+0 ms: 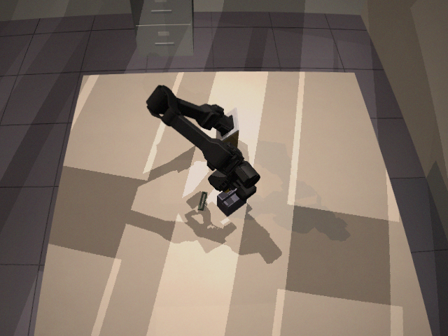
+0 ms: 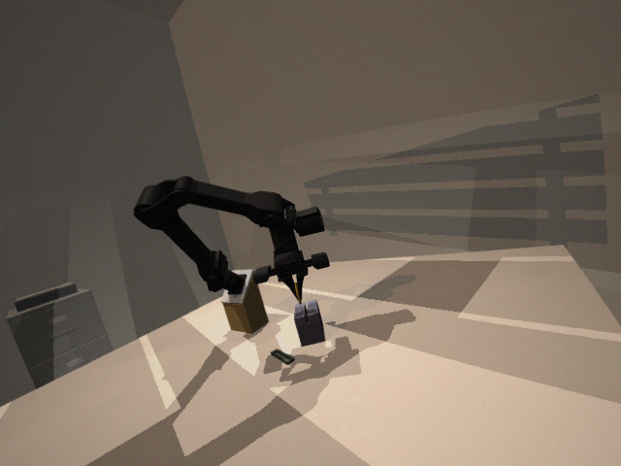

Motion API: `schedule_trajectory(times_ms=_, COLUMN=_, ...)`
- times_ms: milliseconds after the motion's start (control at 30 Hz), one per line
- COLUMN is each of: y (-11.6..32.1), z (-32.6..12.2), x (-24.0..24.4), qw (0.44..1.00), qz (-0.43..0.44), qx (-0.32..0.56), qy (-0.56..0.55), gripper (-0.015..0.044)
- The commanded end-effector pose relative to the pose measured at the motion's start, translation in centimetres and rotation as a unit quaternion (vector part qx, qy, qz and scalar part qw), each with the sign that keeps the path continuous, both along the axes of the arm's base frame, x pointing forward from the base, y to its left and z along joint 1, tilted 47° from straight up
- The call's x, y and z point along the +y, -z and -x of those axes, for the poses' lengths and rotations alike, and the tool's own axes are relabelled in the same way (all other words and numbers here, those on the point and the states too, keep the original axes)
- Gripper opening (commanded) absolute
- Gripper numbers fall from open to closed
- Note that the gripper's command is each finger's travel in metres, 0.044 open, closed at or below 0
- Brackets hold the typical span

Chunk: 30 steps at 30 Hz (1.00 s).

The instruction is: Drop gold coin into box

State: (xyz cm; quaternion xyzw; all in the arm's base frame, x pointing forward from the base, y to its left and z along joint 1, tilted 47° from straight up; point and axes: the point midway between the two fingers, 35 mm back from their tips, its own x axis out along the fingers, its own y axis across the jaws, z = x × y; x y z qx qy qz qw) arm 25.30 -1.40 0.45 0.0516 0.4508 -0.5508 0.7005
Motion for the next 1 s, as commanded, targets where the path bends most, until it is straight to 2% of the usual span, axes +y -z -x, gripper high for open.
schedule_trajectory(times_ms=0, y=0.67, z=-0.25, x=0.74, qw=1.000, qz=-0.001, qx=-0.004, qy=0.001, gripper=0.0000)
schedule_trajectory(times_ms=967, y=0.82, z=-0.42, x=0.99, qw=1.000, qz=0.000, qx=-0.004, qy=0.004, gripper=0.0000)
